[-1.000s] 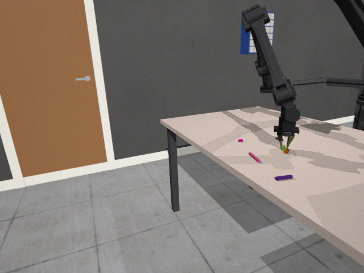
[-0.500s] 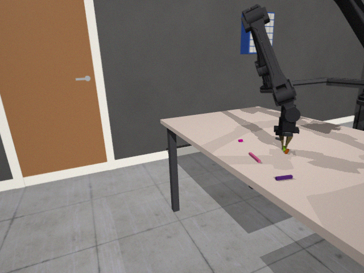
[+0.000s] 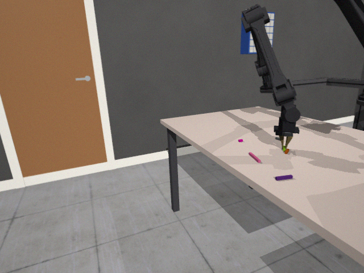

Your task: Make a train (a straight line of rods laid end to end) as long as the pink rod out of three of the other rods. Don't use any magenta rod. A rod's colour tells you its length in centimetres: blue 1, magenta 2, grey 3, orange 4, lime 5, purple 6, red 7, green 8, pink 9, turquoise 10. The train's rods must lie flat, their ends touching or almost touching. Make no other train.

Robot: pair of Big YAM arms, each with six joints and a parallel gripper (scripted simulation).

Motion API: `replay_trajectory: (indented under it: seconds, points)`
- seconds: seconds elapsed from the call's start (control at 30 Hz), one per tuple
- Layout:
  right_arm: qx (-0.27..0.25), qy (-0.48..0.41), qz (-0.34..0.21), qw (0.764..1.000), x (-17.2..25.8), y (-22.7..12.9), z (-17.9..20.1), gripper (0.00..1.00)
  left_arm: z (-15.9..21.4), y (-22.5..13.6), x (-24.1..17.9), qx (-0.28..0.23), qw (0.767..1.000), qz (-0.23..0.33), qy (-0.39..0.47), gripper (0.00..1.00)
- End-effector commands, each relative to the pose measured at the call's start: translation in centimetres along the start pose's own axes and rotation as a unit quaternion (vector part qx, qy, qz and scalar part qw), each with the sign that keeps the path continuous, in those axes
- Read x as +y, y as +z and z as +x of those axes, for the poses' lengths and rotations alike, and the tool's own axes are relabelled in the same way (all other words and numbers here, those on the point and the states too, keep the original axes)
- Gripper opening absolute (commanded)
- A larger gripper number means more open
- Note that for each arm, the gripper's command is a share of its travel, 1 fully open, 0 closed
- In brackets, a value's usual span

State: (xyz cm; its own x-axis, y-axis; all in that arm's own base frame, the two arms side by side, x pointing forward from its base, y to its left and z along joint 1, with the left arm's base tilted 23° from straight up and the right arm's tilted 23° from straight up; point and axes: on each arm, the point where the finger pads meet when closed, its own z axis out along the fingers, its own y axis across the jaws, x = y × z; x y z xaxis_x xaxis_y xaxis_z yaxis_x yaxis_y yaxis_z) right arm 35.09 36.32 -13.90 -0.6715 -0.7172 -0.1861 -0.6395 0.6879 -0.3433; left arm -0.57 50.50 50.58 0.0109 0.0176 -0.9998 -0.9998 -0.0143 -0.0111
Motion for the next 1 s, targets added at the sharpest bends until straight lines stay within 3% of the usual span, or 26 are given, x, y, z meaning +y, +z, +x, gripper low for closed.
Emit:
replay_trajectory:
  seconds: [0.0,0.47,0.9,0.97]
  points:
    - [-0.010,0.004,-0.003,1.000,-0.2,0.3,-1.1,0.04,-4.8,-0.1,0.5,-0.044,0.999,-0.004,0.006,1.00]
    - [-0.011,0.004,-0.003,1.000,-0.2,0.3,-1.2,0.04,-4.8,-0.1,0.5,-0.044,0.999,-0.004,0.006,1.00]
    - [-0.019,0.003,-0.004,1.000,0.5,-8.0,-1.2,0.04,-4.8,-0.1,0.5,-0.044,0.999,-0.004,0.006,1.00]
    - [-0.019,0.003,-0.004,1.000,0.5,-8.0,-1.2,0.04,-4.8,-0.1,0.5,-0.044,0.999,-0.004,0.006,1.00]
